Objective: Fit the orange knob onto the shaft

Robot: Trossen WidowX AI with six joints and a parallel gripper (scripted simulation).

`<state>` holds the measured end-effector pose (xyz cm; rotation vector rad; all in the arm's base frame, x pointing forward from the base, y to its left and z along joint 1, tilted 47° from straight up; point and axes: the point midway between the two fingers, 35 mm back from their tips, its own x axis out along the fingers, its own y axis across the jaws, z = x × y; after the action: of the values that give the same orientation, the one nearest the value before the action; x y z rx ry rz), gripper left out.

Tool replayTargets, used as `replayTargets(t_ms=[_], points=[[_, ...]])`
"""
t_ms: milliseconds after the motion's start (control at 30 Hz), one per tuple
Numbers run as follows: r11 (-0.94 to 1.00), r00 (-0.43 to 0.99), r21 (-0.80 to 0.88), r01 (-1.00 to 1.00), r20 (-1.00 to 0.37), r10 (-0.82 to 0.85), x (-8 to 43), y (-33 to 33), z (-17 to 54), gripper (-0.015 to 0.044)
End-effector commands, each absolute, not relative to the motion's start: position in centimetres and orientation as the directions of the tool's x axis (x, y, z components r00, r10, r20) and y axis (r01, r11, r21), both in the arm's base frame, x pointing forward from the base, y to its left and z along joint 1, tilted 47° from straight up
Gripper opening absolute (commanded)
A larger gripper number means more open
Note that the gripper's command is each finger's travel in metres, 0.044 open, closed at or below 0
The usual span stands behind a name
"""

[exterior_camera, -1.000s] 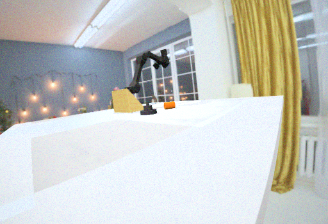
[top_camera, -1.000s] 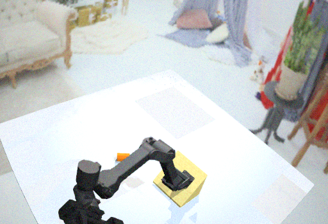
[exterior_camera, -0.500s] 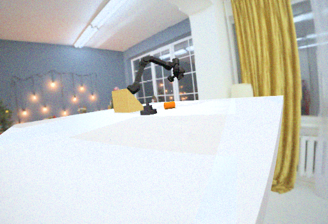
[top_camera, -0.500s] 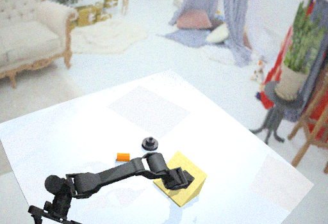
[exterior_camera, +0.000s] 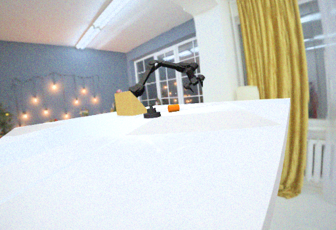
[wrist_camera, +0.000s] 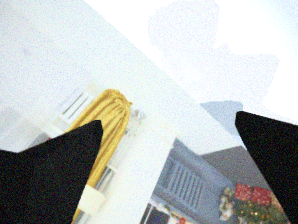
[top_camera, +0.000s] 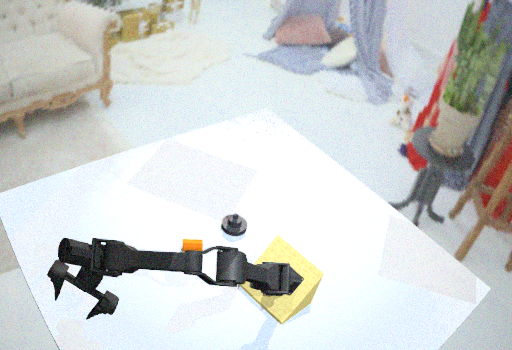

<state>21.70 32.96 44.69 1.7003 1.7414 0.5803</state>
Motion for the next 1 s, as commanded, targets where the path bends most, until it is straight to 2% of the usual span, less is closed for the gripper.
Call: replayTargets(t_ms=[0, 200, 400, 633, 800, 967], points=[[0.047, 0.159, 0.613, 0.788, -0.277, 0.948, 27.1, 30.5, 39.8, 0.0440], [-0.032, 0.285, 0.468, 0.883, -0.482, 0.828, 32.9, 24.7, 33.2, 0.0440], [-0.149, 0.301, 0.274, 0.950, -0.678, 0.670, 36.0, 16.9, 26.7, 0.0440], [-0.331, 0.145, -0.040, 0.943, -0.846, 0.513, 35.1, 6.7, 20.0, 0.0440], [-0.450, -0.044, -0.289, 0.845, -0.876, 0.480, 31.8, 0.2, 17.0, 0.0440], [-0.464, -0.073, -0.325, 0.824, -0.873, 0.482, 31.1, -0.7, 16.7, 0.0440]])
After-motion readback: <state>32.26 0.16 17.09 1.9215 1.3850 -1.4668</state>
